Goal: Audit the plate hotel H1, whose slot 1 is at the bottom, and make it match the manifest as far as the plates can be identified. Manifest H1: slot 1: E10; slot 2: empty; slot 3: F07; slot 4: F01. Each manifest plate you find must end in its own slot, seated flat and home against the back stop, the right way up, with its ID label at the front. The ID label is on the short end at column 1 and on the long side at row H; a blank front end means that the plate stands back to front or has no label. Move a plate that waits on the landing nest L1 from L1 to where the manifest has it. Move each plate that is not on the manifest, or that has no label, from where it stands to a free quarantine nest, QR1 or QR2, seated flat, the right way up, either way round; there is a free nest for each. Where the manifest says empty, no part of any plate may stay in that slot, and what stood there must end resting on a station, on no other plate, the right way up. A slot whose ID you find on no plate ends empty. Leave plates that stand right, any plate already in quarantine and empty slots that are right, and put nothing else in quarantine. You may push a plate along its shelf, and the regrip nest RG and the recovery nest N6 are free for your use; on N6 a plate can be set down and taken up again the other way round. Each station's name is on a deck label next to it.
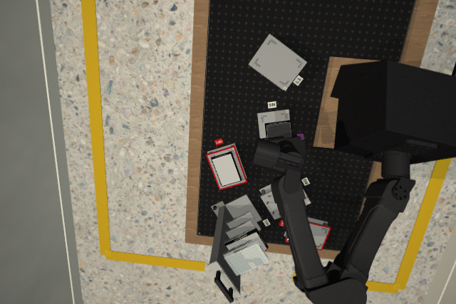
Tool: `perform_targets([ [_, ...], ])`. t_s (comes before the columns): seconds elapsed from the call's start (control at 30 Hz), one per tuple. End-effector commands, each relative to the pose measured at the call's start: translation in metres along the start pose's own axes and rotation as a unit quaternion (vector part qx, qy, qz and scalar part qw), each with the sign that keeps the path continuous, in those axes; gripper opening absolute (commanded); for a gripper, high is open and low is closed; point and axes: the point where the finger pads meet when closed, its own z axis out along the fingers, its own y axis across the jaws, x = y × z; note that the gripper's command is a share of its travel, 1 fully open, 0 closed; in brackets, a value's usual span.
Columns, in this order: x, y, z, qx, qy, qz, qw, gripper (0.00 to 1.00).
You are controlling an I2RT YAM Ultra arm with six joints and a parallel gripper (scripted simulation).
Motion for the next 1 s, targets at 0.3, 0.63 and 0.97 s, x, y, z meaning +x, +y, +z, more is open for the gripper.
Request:
perform_targets([
  [0.3,-0.001,0.0,-0.037,0.003,-0.003,0.058,0.998,0.86],
  [0.63,-0.001,0.002,-0.058,0.0,-0.005,0.007,1.0,0.86],
  [0.97,-0.001,0.002,-0.082,0.0,-0.005,0.007,1.0,0.86],
])
